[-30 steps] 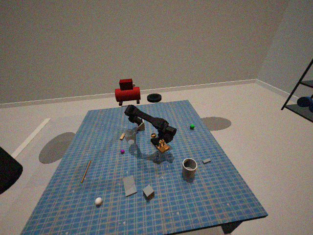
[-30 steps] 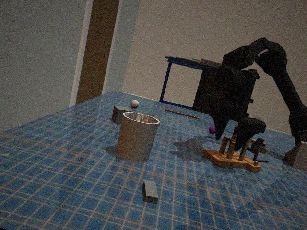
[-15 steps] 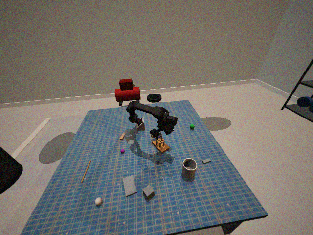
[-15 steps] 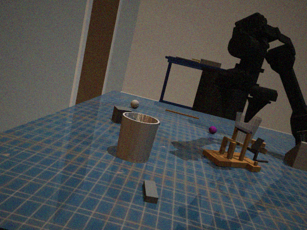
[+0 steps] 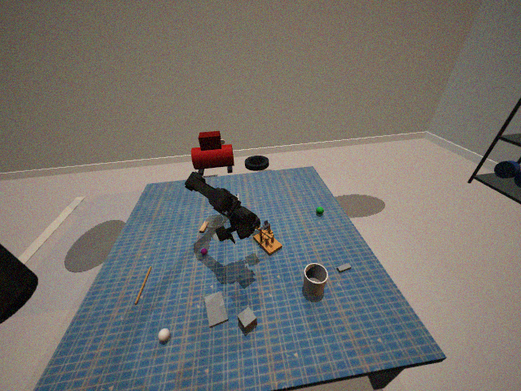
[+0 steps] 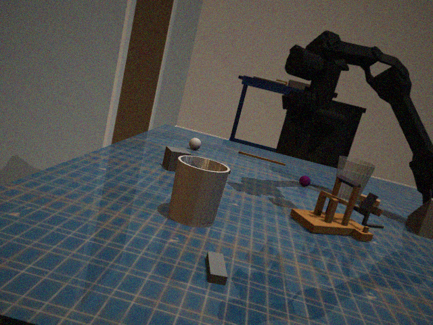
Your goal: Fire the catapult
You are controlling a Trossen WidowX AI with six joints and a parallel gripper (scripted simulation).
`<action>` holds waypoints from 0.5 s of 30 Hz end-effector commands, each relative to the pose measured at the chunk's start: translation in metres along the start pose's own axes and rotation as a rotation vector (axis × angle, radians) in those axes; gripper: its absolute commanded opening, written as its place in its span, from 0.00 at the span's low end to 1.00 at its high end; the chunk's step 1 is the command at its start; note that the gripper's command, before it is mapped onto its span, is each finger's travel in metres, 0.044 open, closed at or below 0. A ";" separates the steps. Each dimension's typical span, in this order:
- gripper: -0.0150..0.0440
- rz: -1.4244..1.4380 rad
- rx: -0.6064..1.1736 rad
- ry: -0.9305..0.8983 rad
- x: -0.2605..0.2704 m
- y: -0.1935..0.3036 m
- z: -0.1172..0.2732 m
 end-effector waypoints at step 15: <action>0.76 -0.334 0.017 0.071 -0.169 0.105 -0.053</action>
Point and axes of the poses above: the point midway between the two fingers, 35 mm back from their tips, its own z axis back along the fingers, its own x axis across the jaws, y = z × x, the point moved 6 cm from there along z, back along the fingers, and after that the axes turned 4 degrees about -z, right-handed, at the moved point
